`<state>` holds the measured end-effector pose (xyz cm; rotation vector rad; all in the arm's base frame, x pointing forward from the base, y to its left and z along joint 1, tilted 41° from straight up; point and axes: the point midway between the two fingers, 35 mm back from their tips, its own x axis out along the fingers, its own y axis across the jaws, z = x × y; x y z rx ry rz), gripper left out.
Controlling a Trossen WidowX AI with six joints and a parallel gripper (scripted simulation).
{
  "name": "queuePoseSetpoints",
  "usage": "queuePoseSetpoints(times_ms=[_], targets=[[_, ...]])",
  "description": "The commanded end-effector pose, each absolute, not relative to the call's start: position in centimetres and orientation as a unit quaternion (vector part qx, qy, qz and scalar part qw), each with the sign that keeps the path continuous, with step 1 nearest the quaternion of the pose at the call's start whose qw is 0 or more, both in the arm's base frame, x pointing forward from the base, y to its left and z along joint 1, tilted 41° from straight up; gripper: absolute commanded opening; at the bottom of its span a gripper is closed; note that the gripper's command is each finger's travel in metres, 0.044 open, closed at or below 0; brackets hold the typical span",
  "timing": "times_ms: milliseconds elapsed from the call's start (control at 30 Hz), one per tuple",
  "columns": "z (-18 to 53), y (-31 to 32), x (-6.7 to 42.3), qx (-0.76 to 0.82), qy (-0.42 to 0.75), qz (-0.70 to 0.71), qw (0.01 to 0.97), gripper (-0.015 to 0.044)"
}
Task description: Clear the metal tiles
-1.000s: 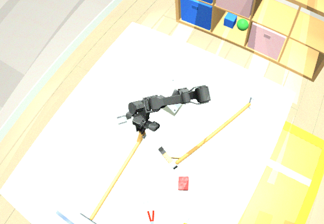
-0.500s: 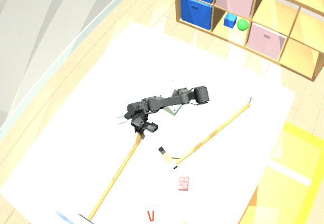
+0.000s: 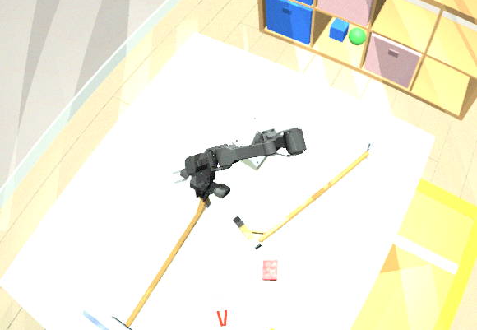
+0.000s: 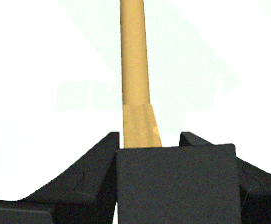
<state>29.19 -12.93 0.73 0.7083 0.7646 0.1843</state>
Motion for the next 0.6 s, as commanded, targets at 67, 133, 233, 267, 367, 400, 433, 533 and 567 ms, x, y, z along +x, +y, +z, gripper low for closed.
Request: queuePoseSetpoints(times_ms=[67, 133, 233, 267, 367, 400, 433, 533, 567], targets=[[1.1, -13.7, 30.5, 0.333, 0.361, 0.082, 0.867, 0.0], [1.1, -13.8, 30.8, 0.333, 0.361, 0.081, 0.867, 0.0], [1.1, -13.9, 31.3, 0.333, 0.362, 0.081, 0.867, 0.0], [1.1, -13.9, 31.4, 0.333, 0.362, 0.081, 0.867, 0.0], [1.2, -14.0, 31.9, 0.333, 0.362, 0.08, 0.867, 0.0], [1.2, -14.0, 32.1, 0.333, 0.362, 0.08, 0.867, 0.0], [1.2, -14.0, 32.2, 0.333, 0.362, 0.079, 0.867, 0.0], [1.3, -14.0, 32.7, 0.334, 0.362, 0.079, 0.867, 0.0], [1.3, -14.0, 32.8, 0.334, 0.362, 0.079, 0.867, 0.0]])
